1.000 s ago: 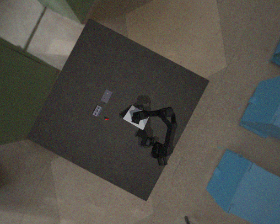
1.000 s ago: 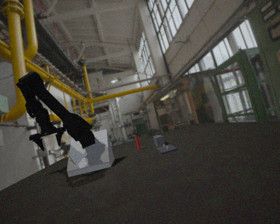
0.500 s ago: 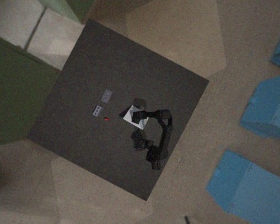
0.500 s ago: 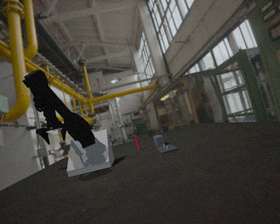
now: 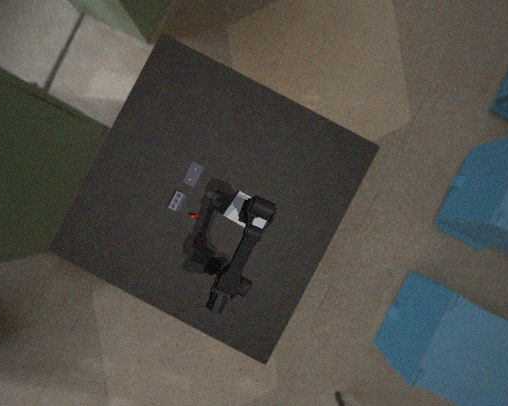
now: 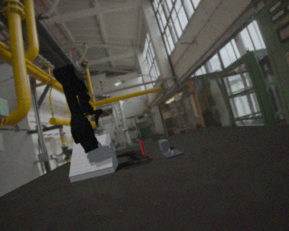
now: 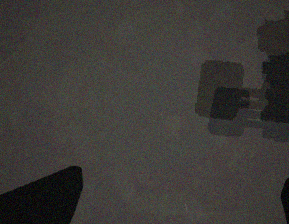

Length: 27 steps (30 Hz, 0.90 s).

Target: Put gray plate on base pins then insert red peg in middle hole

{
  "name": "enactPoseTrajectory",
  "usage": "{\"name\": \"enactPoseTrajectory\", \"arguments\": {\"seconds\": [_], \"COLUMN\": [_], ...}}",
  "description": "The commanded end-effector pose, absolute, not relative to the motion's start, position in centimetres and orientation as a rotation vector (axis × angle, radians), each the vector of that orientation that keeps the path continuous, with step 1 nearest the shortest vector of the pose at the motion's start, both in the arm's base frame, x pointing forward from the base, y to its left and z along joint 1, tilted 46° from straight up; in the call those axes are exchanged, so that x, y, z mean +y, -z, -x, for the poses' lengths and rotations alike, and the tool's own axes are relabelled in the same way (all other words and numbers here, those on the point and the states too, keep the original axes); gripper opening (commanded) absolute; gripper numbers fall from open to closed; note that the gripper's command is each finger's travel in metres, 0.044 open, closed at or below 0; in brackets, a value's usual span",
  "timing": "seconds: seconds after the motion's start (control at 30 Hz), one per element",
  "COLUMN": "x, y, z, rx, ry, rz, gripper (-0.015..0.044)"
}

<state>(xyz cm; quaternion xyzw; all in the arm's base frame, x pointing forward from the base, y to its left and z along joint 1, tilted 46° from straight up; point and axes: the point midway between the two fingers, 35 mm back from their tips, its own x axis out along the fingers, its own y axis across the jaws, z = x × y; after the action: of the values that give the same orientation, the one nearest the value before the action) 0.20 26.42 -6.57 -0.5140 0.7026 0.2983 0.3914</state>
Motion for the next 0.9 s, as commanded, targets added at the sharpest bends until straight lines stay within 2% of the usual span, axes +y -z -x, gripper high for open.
{"name": "enactPoseTrajectory", "arguments": {"seconds": [0.0,0.43,0.87], "x": [26.7,22.8,12.4], "y": [7.0,6.7,5.3], "z": [-5.9,-19.5,-31.3], "rx": [1.746,1.739,1.784], "ry": [-0.749,-0.695,-0.638], "rz": [1.272,1.270,1.407], "gripper": [0.0440,0.0440,0.0440]}}
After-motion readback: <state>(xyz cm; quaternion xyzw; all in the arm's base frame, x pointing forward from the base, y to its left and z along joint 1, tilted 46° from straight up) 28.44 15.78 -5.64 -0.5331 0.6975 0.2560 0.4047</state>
